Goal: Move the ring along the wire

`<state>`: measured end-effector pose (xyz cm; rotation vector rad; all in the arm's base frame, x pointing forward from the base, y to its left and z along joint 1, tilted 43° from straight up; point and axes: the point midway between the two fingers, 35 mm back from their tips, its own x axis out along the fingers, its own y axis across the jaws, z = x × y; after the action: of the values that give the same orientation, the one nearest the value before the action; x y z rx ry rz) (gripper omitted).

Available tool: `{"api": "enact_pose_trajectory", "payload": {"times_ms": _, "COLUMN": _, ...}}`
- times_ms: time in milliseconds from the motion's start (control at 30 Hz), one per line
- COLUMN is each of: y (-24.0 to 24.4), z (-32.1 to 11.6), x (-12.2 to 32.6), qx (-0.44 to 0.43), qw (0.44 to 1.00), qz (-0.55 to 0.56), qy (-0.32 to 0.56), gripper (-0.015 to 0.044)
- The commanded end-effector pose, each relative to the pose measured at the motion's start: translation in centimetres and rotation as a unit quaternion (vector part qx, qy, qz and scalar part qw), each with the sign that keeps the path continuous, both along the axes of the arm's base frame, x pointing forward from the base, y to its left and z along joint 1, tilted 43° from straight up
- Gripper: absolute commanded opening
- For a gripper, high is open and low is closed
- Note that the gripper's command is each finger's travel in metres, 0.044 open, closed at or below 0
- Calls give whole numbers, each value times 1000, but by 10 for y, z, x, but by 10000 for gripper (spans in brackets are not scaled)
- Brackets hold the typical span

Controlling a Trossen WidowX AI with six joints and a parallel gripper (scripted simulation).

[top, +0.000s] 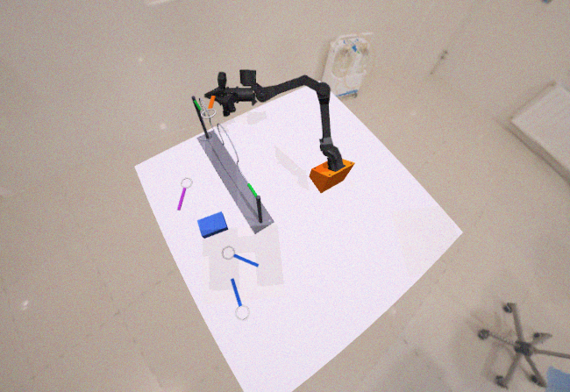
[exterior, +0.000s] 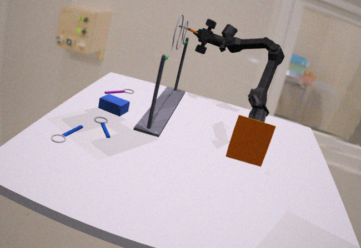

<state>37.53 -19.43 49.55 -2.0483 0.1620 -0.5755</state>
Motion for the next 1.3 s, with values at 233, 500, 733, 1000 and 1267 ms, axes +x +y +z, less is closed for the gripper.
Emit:
{"api": "enact_pose_trajectory", "payload": {"times_ms": 233, "y": 8, "z": 10, "x": 2, "qx": -108, "qw": 994, "qz": 3, "qy": 0, "gripper": -150}}
{"api": "enact_pose_trajectory", "payload": {"times_ms": 500, "y": 17, "z": 18, "x": 2, "qx": -190, "qw": 982, "qz": 4, "qy": -3, "gripper": -150}}
{"api": "enact_pose_trajectory", "payload": {"times_ms": 733, "y": 24, "z": 23, "x": 2, "qx": -254, "qw": 967, "qz": 5, "qy": -5, "gripper": -150}}
{"api": "enact_pose_trajectory", "payload": {"times_ms": 1000, "y": 28, "z": 26, "x": 2, "qx": -309, "qw": 951, "qz": 5, "qy": -7, "gripper": -150}}
{"api": "enact_pose_trajectory", "payload": {"times_ms": 1267, "y": 24, "z": 26, "x": 2, "qx": -323, "qw": 946, "qz": 5, "qy": -8, "gripper": -150}}
